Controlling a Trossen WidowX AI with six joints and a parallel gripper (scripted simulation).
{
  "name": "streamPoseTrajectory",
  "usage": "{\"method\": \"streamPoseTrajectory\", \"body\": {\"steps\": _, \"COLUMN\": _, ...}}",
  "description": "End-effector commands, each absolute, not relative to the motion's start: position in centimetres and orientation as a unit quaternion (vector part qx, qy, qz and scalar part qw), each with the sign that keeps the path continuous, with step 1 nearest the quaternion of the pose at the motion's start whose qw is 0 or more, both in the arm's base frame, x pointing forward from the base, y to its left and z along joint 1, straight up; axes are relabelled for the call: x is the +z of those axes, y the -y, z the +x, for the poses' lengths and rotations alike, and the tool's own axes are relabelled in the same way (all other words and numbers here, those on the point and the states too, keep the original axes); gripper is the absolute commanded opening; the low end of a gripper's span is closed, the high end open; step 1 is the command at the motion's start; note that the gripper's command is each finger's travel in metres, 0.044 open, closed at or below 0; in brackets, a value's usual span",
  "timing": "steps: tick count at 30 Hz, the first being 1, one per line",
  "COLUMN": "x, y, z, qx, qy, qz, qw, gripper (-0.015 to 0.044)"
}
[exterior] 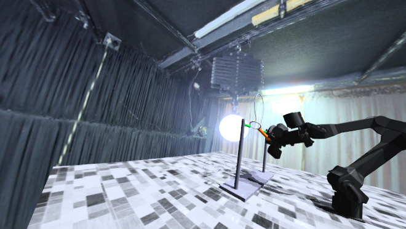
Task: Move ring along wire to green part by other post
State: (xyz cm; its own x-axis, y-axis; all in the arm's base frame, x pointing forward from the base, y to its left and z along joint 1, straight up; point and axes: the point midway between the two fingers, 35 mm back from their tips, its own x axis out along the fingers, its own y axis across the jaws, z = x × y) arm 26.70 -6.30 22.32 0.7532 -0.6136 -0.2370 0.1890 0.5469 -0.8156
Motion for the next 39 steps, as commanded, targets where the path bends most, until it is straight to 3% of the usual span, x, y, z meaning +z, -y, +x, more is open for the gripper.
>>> {"method": "streamPoseTrajectory", "body": {"steps": 1, "x": 21.1, "y": 5.4, "z": 26.9, "qx": -0.226, "qy": -0.262, "qz": -0.37, "qw": 0.862, "gripper": -0.015}}
{"method": "streamPoseTrajectory", "body": {"steps": 39, "x": 15.9, "y": -6.2, "z": 28.6, "qx": -0.125, "qy": -0.278, "qz": -0.009, "qw": 0.952, "gripper": -0.015}}
